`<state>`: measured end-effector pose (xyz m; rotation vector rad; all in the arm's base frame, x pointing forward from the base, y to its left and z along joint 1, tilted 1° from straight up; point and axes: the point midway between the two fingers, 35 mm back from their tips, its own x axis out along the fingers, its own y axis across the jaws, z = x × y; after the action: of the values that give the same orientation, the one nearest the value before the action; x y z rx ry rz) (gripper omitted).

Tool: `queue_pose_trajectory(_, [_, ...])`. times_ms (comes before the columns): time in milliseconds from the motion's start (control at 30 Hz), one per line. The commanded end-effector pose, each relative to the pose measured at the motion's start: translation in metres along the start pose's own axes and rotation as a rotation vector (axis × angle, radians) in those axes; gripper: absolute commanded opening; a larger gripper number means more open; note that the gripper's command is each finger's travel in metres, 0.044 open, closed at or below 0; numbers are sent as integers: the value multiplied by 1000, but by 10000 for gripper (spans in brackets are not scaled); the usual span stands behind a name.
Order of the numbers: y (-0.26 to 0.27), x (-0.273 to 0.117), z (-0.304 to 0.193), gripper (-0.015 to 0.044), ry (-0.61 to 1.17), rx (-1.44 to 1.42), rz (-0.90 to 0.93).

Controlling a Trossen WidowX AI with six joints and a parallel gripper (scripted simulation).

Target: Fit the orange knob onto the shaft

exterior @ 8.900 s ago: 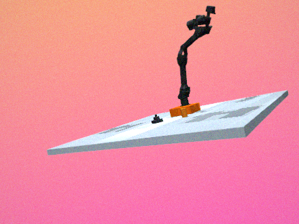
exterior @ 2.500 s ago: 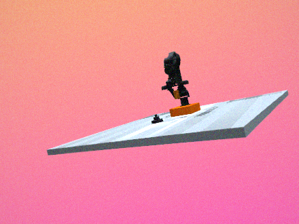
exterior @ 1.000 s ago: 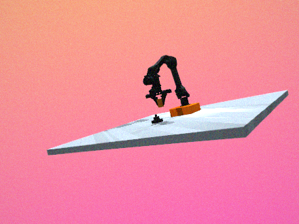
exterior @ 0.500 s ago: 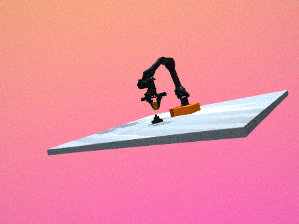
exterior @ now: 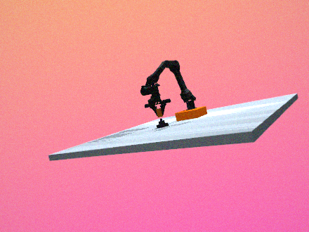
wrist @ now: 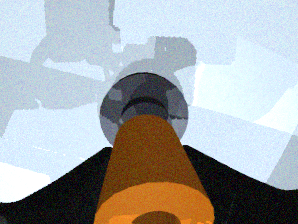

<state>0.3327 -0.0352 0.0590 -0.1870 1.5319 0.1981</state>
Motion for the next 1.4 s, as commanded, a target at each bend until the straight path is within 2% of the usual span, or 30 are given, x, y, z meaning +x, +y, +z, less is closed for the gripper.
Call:
queue_pose_trajectory(0, [-1,11,-1,0,7,-3,-1])
queue_pose_trajectory(1133, [0,6,-3,0,7,0,-1])
queue_pose_trajectory(1367, [0,5,-3,0,7,-199,-1])
